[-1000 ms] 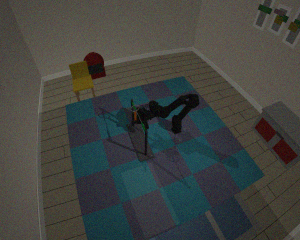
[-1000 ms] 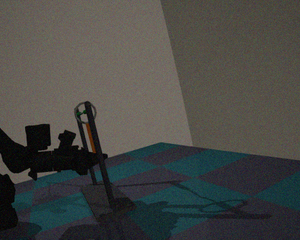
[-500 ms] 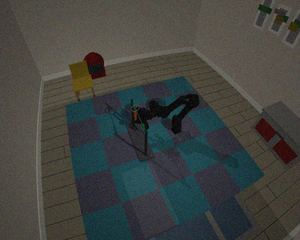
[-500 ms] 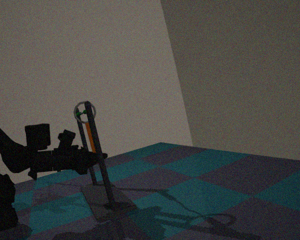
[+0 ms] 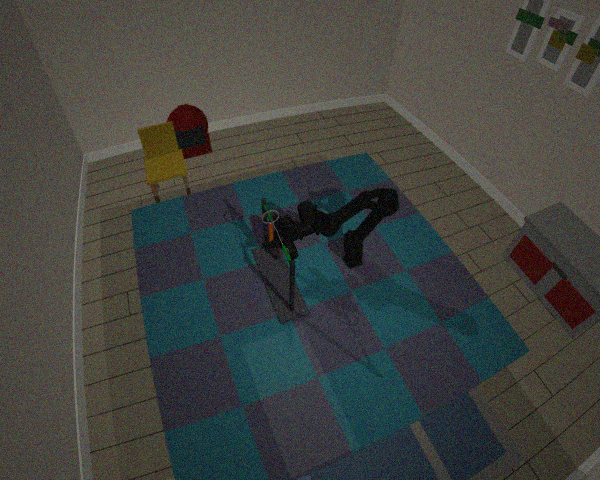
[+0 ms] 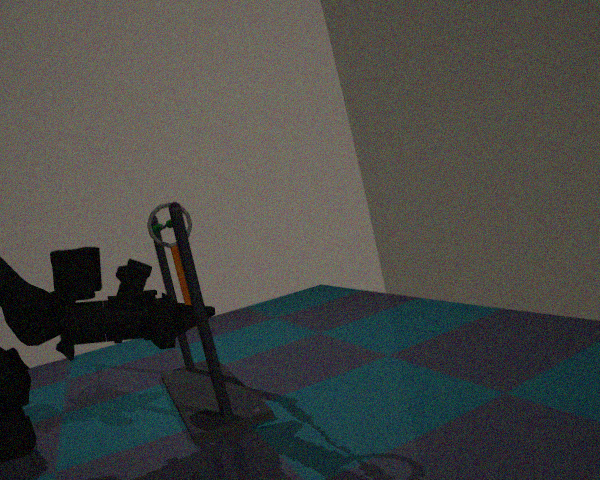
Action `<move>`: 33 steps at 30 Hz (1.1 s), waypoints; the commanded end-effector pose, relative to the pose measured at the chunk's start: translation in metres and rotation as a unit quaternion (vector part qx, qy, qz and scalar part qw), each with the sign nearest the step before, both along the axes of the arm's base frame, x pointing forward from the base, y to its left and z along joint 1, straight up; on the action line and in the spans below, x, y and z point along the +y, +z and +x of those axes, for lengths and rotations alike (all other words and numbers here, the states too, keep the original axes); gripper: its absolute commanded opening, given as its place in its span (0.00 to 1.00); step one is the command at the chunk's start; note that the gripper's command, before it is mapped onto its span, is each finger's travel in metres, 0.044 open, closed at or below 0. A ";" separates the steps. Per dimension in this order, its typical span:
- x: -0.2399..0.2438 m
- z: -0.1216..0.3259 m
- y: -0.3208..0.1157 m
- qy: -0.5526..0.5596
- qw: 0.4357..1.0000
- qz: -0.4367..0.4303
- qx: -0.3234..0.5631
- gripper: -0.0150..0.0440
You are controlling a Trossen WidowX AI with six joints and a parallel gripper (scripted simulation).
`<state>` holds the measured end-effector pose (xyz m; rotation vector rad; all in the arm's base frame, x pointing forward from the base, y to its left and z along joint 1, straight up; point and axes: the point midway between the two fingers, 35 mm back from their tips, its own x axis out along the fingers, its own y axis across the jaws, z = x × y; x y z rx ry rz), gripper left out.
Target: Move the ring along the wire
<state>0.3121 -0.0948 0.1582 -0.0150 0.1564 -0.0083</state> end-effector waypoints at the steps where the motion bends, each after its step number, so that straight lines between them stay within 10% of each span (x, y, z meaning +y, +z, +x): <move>1: 0.003 0.000 0.001 0.000 1.000 -0.002 0.000 0.00; 33: 0.032 -0.010 0.002 0.014 0.999 -0.005 0.050 0.00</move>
